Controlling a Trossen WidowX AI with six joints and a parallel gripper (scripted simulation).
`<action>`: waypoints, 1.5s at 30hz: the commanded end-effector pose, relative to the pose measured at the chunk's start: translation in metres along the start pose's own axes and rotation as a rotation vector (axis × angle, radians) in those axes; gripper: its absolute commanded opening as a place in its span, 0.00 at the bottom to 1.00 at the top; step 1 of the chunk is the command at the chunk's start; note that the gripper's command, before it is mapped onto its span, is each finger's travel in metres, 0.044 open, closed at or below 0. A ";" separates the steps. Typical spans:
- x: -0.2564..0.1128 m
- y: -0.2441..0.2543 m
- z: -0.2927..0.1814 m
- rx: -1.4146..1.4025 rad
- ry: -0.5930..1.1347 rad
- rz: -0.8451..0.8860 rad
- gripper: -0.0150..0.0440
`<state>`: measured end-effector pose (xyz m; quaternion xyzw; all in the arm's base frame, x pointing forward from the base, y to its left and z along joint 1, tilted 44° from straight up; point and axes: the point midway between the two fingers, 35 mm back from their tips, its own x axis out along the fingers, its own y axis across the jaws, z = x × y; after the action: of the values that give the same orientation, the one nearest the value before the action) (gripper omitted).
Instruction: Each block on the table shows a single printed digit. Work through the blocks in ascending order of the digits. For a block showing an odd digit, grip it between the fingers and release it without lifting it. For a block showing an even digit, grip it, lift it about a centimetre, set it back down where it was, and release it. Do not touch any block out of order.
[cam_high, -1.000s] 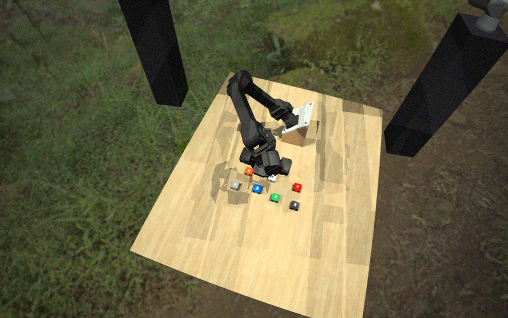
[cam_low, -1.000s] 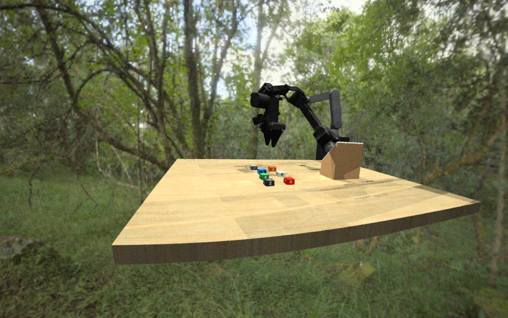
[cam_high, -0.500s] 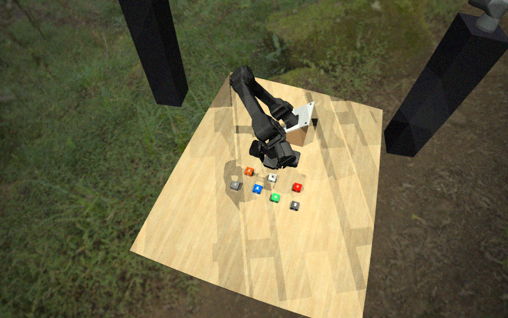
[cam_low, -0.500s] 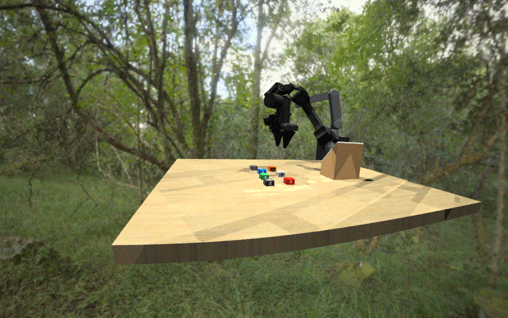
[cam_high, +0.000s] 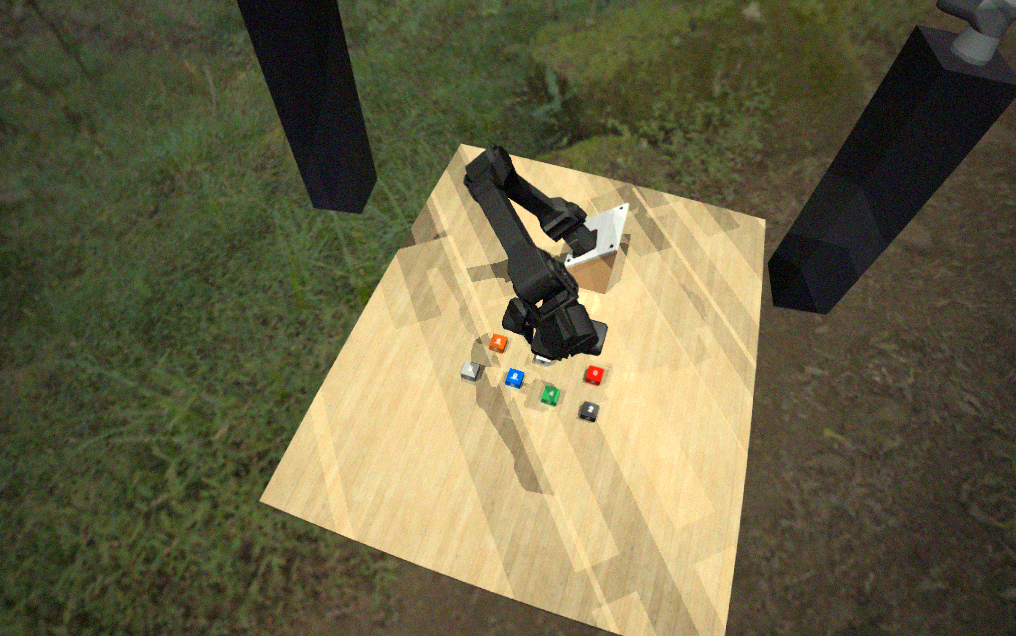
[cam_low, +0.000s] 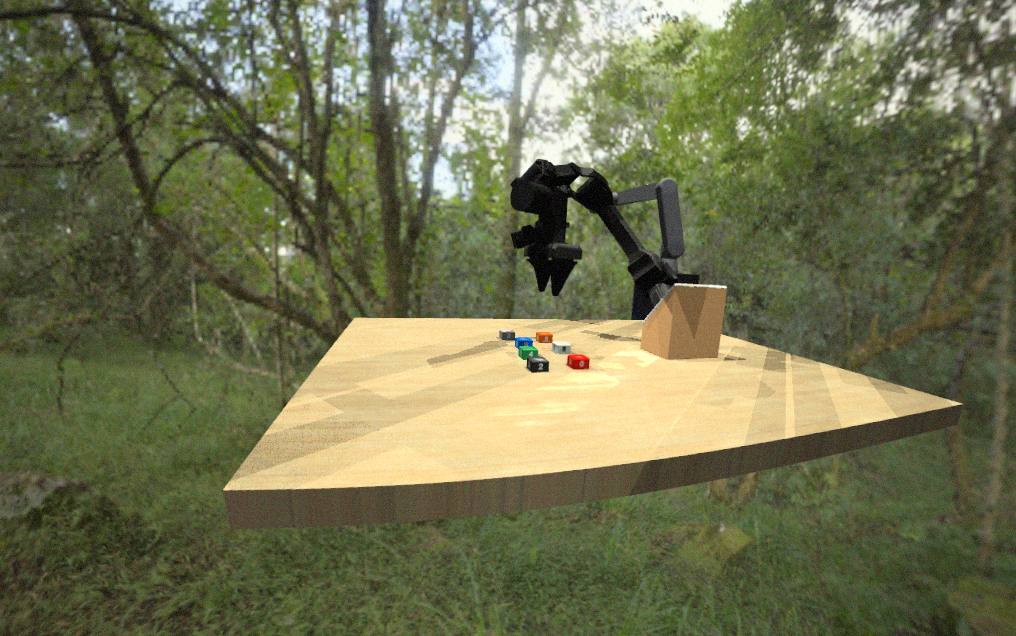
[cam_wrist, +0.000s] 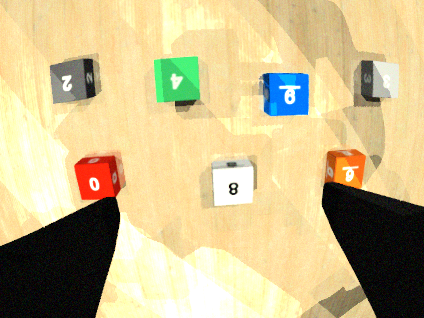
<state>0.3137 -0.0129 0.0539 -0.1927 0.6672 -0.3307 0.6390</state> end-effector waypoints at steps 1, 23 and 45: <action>0.001 0.020 0.032 -0.003 -0.003 0.001 0.93; 0.002 0.024 0.038 -0.002 -0.003 0.001 0.93; 0.002 0.095 -0.026 -0.004 -0.001 0.005 0.93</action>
<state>0.3048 0.0571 -0.0133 -0.1953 0.6685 -0.3265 0.6390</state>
